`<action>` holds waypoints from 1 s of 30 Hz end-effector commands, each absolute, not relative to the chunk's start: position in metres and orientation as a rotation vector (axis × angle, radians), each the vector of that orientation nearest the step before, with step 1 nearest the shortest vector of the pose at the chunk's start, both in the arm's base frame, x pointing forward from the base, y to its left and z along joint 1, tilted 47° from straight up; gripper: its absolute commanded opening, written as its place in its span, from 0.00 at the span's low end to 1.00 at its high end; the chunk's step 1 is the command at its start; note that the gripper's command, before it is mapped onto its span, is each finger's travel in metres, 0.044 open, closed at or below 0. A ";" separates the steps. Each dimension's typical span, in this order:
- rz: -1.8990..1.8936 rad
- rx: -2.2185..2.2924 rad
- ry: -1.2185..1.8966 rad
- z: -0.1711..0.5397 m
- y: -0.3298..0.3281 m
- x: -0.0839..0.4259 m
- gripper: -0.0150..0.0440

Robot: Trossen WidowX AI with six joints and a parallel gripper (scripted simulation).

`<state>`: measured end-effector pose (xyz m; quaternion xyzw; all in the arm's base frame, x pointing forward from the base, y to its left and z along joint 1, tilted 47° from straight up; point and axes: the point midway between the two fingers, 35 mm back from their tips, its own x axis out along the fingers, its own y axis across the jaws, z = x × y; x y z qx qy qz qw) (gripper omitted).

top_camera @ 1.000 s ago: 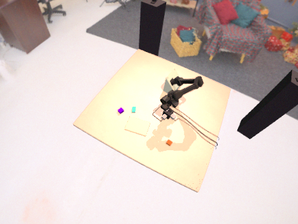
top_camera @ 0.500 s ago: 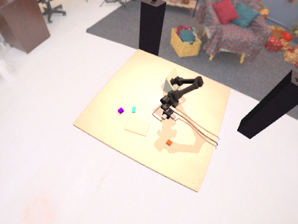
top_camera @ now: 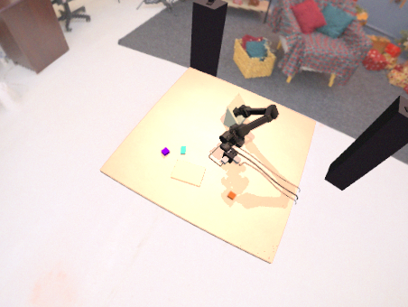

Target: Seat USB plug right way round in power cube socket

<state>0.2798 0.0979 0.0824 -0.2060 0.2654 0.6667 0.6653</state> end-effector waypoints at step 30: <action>1.505 -0.459 0.599 0.079 0.101 0.279 0.25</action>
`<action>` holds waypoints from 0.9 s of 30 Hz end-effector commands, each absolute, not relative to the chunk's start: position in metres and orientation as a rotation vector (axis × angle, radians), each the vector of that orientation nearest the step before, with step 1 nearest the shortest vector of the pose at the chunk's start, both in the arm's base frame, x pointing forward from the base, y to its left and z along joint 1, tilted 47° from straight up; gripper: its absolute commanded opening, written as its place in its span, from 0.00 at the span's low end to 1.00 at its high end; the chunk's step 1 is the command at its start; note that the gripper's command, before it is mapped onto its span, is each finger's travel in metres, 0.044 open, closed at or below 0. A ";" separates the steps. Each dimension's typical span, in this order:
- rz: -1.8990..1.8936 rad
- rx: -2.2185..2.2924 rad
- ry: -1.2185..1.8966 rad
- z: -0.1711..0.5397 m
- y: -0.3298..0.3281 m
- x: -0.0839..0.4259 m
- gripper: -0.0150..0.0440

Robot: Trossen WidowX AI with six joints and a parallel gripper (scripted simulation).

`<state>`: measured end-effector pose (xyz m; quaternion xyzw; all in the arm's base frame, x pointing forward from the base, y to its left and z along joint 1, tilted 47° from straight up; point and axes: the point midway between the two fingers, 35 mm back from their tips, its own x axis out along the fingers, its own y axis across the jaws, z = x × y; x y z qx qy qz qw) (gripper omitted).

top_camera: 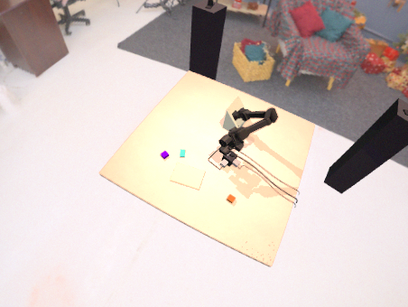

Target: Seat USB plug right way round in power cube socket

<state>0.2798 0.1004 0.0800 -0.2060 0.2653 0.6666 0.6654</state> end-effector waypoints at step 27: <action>1.505 -0.459 0.599 0.077 0.103 0.279 0.25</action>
